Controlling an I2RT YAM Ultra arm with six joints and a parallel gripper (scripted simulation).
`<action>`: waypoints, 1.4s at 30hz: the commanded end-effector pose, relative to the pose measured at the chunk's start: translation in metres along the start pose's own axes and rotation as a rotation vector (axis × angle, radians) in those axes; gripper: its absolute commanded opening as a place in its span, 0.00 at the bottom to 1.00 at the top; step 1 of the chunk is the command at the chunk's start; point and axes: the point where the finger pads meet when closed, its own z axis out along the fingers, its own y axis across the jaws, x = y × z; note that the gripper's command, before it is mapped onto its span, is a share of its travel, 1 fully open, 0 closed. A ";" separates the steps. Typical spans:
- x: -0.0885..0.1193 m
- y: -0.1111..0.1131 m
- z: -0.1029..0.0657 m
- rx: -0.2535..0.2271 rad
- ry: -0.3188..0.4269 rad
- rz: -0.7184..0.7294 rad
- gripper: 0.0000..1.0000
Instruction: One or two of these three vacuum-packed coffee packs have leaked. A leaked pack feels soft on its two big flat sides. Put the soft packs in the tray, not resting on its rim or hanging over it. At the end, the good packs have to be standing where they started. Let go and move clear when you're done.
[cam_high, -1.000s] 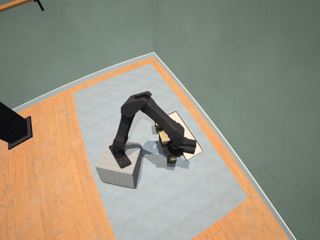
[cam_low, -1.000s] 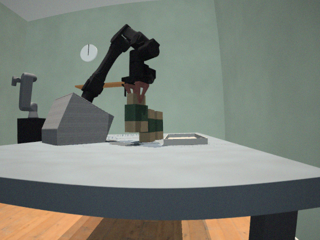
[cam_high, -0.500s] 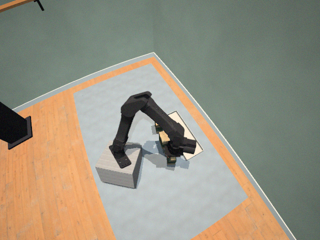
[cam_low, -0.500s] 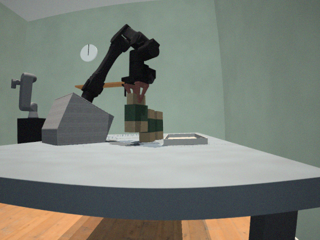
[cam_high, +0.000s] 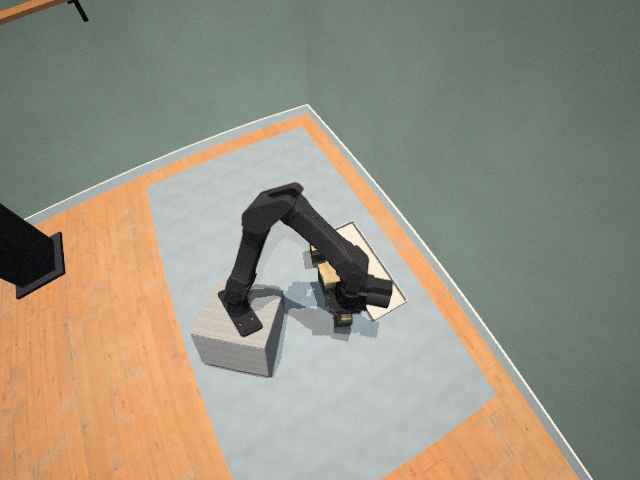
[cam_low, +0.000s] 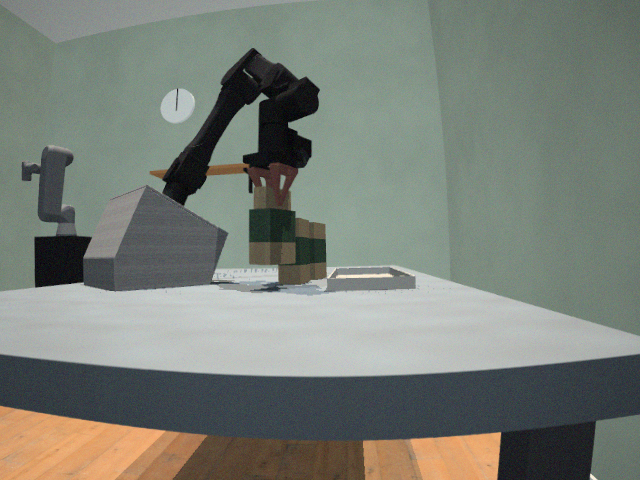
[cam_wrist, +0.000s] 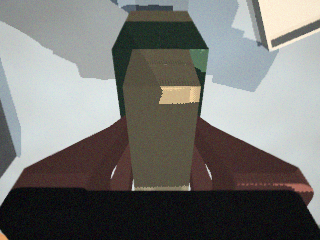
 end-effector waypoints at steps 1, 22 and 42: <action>-0.001 -0.011 -0.021 0.054 0.000 -0.005 0.25; -0.008 -0.018 -0.008 0.014 -0.010 0.002 0.25; -0.044 -0.092 -0.009 0.015 -0.010 0.002 0.25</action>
